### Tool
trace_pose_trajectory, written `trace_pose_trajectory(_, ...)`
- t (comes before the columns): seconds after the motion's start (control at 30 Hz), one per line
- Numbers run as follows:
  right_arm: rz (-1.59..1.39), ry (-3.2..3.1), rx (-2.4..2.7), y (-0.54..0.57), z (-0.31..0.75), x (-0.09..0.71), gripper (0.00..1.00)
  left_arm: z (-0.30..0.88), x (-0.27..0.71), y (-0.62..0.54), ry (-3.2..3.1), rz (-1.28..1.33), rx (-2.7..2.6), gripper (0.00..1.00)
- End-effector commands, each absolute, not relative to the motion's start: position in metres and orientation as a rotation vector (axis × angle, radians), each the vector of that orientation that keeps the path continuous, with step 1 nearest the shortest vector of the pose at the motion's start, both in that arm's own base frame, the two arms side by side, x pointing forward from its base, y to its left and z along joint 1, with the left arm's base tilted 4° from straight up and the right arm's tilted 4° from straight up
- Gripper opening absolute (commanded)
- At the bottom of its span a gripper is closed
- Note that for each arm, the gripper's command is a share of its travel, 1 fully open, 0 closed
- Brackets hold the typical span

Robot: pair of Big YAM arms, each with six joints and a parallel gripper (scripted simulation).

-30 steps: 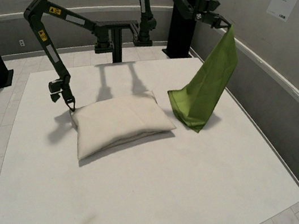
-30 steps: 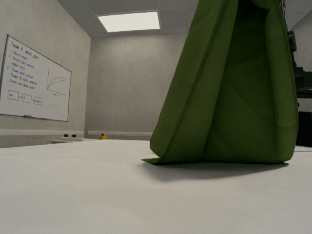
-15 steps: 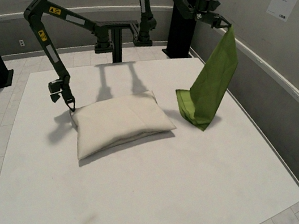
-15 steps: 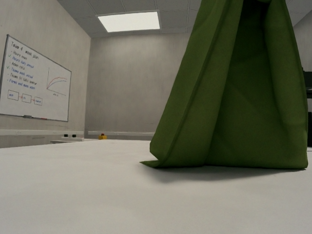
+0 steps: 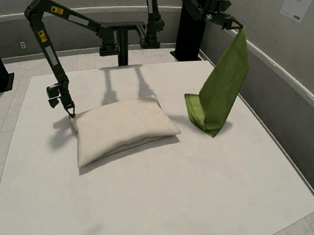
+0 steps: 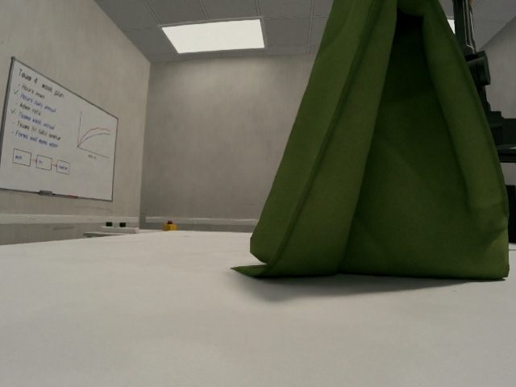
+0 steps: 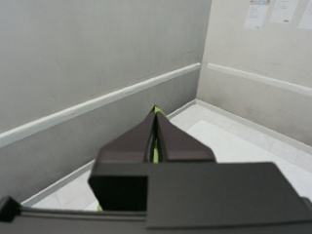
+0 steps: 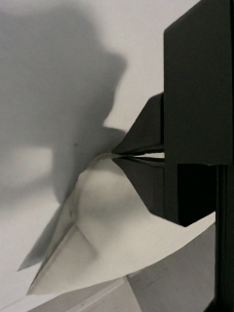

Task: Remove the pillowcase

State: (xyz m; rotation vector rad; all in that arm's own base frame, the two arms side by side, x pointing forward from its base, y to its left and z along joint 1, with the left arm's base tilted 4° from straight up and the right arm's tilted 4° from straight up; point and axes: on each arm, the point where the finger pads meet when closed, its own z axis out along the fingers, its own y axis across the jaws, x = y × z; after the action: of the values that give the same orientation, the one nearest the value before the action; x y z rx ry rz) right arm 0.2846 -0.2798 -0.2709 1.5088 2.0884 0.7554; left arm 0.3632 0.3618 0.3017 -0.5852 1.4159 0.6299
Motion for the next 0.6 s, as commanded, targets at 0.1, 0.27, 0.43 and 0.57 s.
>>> trace_pose_trajectory(0.1, 0.695, 2.069, 1.447, -0.309, -0.254, 0.294, 0.02, 0.347, 0.377, 0.371, 1.325, 0.638, -0.549, 0.02)
trace_pose_trajectory(0.27, 0.730, 2.077, 1.492, -0.293, -0.283, 0.285, 0.02, 0.347, 0.377, 0.371, 1.325, 0.638, -0.549, 0.02)
trace_pose_trajectory(0.43, 0.735, 2.072, 1.505, -0.292, -0.292, 0.286, 0.02, 0.347, 0.377, 0.371, 1.325, 0.638, -0.549, 0.02)
trace_pose_trajectory(0.57, 0.739, 2.071, 1.509, -0.291, -0.298, 0.287, 0.02, 0.347, 0.377, 0.371, 1.325, 0.638, -0.549, 0.02)
